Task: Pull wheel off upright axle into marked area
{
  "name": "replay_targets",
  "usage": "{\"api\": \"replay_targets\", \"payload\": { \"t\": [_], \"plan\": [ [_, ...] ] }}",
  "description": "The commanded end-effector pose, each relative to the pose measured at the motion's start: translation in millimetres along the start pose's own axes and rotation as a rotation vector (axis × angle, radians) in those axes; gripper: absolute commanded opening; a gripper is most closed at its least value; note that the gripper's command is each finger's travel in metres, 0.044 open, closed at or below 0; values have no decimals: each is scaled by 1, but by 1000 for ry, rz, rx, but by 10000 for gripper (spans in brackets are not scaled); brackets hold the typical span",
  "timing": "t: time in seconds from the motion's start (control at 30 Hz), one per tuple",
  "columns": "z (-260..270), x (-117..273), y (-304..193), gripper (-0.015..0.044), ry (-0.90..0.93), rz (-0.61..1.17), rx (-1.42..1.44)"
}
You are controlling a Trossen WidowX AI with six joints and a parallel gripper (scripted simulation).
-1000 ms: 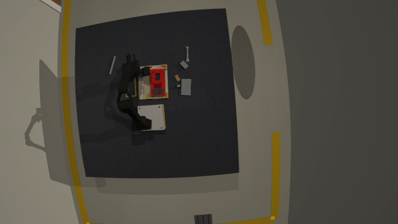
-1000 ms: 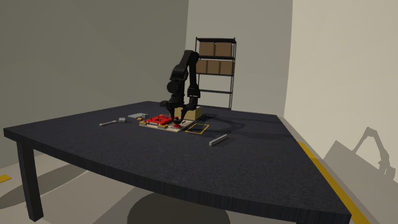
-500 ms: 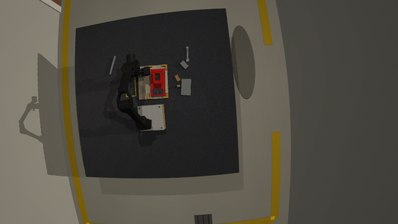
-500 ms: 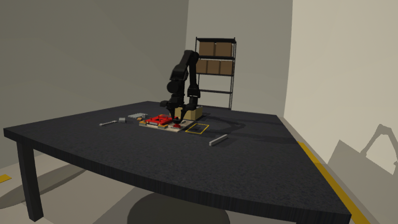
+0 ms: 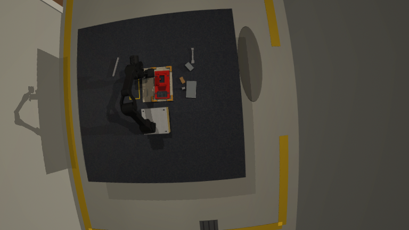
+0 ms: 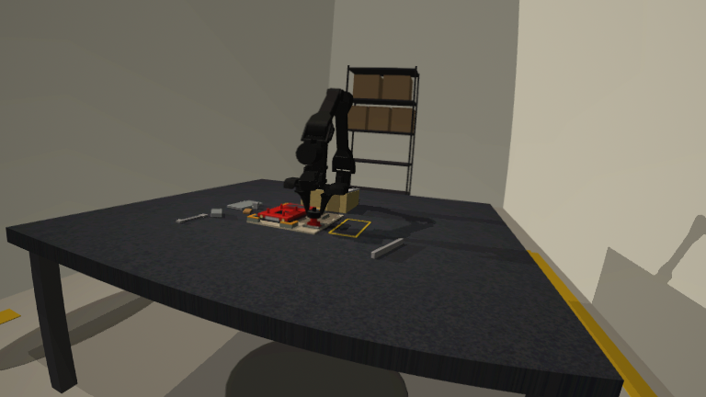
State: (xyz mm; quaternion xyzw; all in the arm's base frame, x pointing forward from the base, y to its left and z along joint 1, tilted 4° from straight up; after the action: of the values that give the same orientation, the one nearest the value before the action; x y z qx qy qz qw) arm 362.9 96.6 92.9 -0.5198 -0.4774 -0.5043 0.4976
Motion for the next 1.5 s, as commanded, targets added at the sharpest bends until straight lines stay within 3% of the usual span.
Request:
{"api": "replay_targets", "payload": {
  "t": [0.0,1.47],
  "plan": [
    [0,3,0,0,1,0,0],
    [-1,18,0,0,5,-3,-2]
  ]
}}
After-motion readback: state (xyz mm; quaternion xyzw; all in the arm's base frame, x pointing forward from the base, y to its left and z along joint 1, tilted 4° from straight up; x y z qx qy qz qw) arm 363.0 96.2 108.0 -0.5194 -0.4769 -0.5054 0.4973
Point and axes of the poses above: the point midway between the two fingers, 35 mm back from their tips, its own x axis back along the fingers, its own z axis across the jaws, y = z × x, the point moved 10 cm from there along x, back along the fingers, and after that the axes turned 13 degrees about -x, right-handed, at the moved point
